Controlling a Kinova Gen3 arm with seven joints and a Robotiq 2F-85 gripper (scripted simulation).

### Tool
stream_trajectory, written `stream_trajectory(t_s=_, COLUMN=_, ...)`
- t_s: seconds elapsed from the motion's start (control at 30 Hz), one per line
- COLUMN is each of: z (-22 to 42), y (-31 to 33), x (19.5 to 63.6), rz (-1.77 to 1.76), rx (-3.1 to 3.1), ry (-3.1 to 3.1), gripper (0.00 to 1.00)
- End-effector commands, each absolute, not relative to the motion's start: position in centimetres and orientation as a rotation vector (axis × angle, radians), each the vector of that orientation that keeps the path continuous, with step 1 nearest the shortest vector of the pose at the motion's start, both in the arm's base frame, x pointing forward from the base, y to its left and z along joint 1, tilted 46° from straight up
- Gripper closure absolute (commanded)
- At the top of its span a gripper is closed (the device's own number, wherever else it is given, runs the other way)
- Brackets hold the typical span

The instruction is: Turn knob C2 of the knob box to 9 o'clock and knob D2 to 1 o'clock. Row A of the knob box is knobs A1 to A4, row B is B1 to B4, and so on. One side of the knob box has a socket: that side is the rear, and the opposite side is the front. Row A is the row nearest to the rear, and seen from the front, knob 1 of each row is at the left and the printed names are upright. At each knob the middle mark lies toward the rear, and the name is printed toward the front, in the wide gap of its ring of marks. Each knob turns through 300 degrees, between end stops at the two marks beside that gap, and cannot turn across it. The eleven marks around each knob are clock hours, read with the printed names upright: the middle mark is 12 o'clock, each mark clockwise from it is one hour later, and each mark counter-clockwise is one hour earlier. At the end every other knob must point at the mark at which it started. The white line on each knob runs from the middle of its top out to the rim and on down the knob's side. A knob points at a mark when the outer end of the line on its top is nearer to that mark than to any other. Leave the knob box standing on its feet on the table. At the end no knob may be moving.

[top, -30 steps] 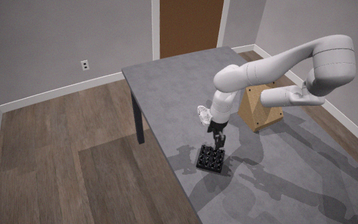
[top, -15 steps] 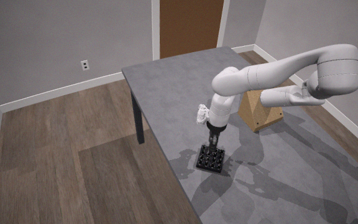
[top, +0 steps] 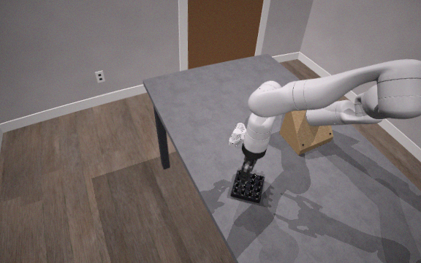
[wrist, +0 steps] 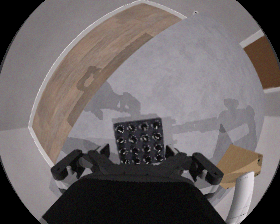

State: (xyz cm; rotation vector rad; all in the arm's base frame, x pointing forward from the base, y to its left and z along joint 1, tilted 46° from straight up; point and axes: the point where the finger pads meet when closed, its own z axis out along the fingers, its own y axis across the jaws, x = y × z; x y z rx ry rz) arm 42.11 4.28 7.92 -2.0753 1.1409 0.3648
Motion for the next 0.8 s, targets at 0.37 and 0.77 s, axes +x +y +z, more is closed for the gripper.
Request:
stream_trajectory(t_s=0.37, z=8.51, y=4.62, x=42.68, rz=0.411, rx=-2.028, ry=1.242, gripper=0.0)
stream_trajectory(t_s=0.77, z=8.6, y=4.66, x=42.75, rz=0.42, rx=-2.018, ry=1.26, gripper=0.81)
